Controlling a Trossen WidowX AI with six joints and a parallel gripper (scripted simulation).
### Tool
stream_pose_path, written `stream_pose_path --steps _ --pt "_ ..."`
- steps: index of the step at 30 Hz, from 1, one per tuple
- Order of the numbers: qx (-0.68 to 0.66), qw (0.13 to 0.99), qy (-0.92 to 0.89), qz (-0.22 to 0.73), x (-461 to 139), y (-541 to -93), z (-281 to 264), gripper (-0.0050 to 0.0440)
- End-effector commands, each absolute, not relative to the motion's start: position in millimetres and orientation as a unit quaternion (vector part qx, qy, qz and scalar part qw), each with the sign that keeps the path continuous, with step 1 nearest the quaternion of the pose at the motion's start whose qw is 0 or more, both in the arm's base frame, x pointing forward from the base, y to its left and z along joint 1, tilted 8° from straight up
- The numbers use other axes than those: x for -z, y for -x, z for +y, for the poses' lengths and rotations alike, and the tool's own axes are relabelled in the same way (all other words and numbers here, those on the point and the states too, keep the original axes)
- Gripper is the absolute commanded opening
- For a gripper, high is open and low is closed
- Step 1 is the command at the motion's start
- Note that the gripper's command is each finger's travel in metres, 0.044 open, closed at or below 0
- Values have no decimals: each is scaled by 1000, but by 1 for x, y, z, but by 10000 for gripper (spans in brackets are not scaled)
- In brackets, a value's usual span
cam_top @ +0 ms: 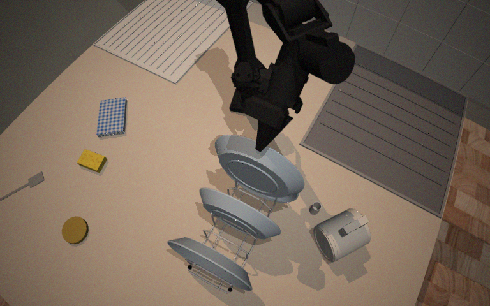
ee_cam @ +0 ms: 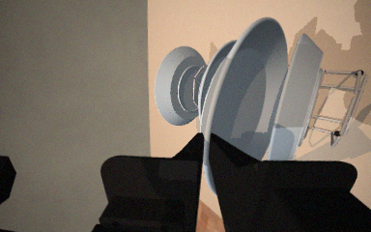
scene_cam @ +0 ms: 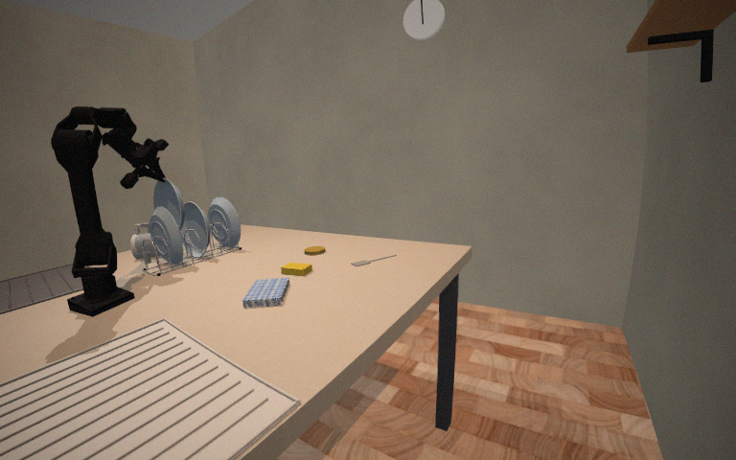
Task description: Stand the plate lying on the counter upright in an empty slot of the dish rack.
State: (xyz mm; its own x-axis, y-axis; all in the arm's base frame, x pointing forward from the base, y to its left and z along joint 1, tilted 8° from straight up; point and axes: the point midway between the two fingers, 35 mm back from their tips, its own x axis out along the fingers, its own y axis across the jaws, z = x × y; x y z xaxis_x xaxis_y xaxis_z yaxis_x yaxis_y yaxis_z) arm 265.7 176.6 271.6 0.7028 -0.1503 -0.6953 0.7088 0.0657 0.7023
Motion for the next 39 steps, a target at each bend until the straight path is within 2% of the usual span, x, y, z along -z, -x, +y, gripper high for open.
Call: stream_pose_path --steps 1,39 --pt "302 691 -616 226 -276 -265 175 0" --pt "301 691 -617 226 -261 -266 173 0"
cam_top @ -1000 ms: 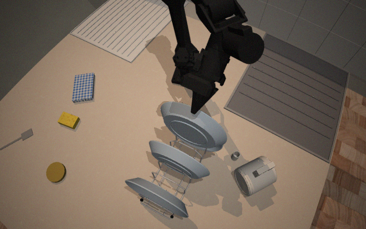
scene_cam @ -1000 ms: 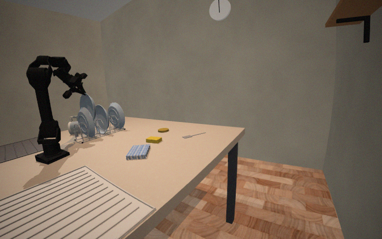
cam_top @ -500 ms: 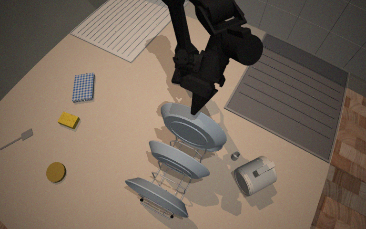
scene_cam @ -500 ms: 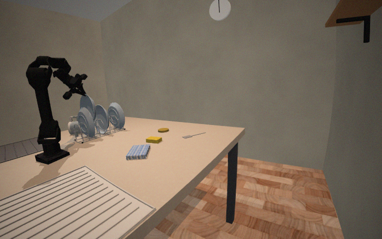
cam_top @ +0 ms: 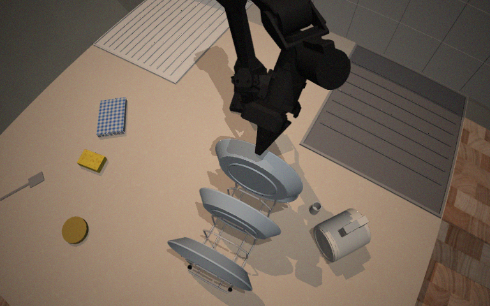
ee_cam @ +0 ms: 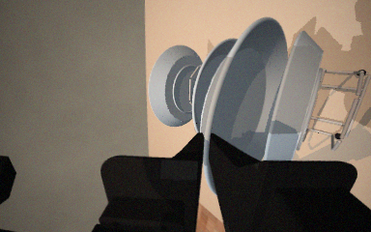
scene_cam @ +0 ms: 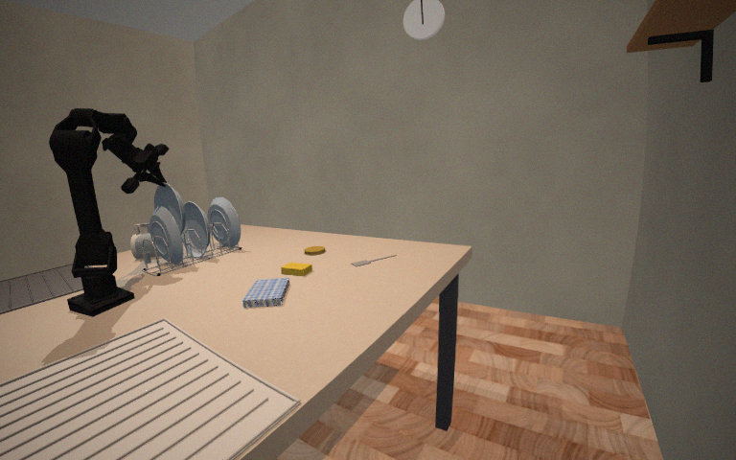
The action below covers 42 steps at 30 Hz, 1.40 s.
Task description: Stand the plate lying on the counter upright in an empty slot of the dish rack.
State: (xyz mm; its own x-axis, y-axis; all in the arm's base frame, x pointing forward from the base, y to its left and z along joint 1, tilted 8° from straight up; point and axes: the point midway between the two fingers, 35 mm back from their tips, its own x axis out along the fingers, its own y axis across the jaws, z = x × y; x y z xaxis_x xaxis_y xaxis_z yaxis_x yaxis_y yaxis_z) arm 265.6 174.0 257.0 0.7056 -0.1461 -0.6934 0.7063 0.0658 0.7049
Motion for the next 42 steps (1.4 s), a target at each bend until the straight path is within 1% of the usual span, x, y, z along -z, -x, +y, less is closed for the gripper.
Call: stream_pose_path --steps 1,42 --pt "301 691 -617 226 -261 -266 173 0" --pt "300 691 -617 227 -246 -266 171 0"
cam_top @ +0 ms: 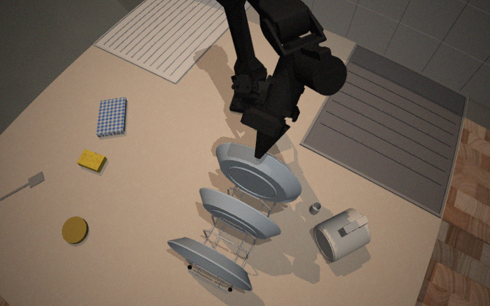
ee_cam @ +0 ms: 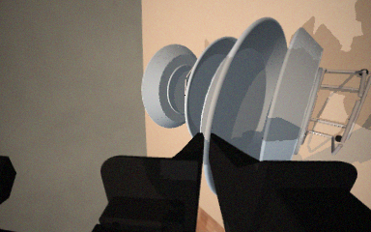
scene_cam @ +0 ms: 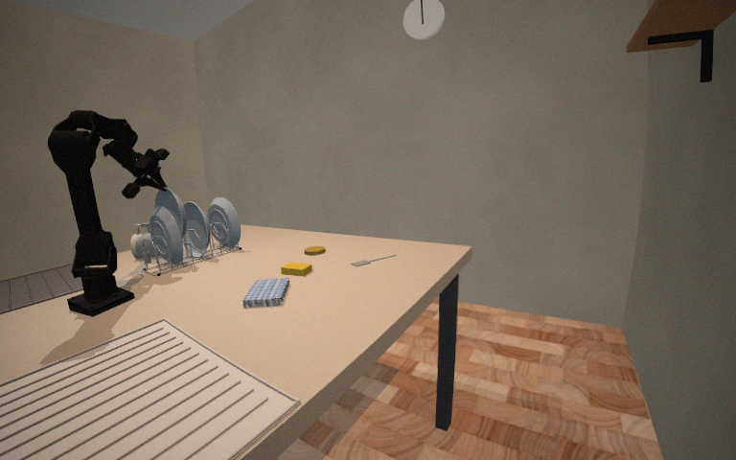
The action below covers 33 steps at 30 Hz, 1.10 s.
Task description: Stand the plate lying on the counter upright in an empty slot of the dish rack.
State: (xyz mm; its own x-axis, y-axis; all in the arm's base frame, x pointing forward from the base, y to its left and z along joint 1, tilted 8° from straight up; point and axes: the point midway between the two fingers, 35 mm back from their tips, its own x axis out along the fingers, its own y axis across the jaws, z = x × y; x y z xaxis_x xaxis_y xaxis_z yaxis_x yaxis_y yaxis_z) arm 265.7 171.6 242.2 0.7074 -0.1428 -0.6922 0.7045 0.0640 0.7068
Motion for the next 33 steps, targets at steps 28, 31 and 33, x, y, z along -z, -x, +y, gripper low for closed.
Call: stream_pose_path --steps 28,31,33 --pt "300 691 -617 227 -235 -266 169 0" --pt "300 691 -617 227 -234 -266 169 0" --pt "300 691 -617 227 -233 -266 169 0"
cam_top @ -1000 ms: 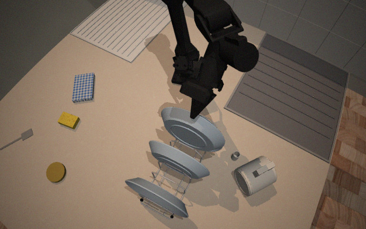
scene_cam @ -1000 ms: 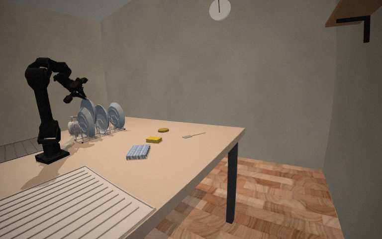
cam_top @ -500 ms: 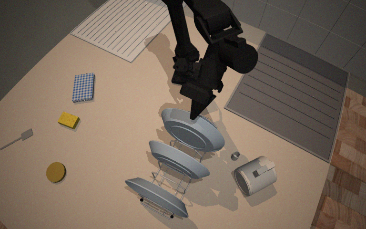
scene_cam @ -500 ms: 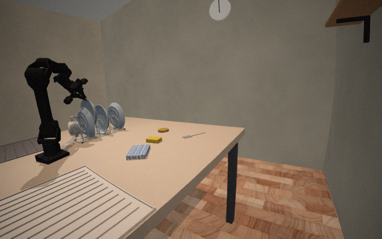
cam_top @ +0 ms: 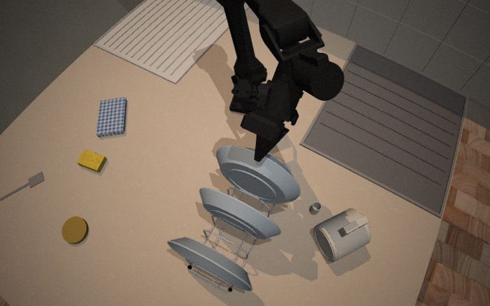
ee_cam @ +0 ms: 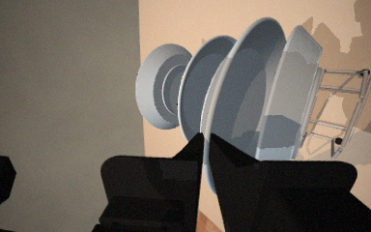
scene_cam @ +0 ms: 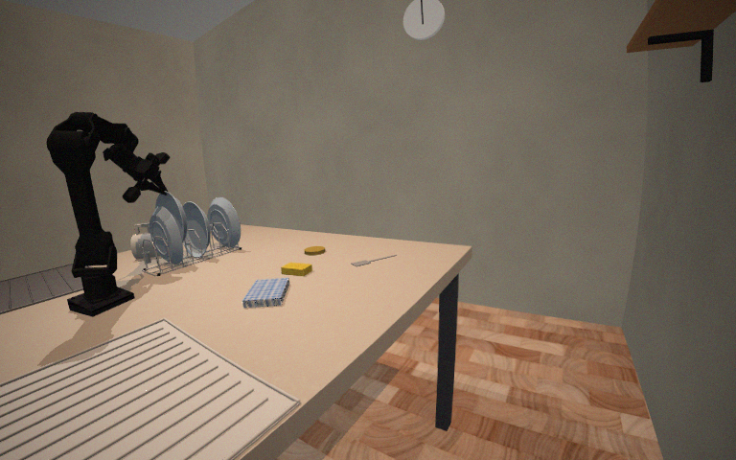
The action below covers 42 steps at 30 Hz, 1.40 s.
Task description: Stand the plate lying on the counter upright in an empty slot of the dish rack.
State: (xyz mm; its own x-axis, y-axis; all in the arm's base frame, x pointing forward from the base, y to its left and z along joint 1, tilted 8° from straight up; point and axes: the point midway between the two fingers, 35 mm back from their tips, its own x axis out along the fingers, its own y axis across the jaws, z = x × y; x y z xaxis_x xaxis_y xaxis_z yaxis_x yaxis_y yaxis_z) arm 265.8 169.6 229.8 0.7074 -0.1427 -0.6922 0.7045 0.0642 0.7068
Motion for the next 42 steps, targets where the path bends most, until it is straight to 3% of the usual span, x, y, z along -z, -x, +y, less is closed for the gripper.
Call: stream_pose_path --steps 1,42 --pt "300 691 -617 227 -233 -266 169 0" --pt "300 691 -617 227 -217 -266 167 0"
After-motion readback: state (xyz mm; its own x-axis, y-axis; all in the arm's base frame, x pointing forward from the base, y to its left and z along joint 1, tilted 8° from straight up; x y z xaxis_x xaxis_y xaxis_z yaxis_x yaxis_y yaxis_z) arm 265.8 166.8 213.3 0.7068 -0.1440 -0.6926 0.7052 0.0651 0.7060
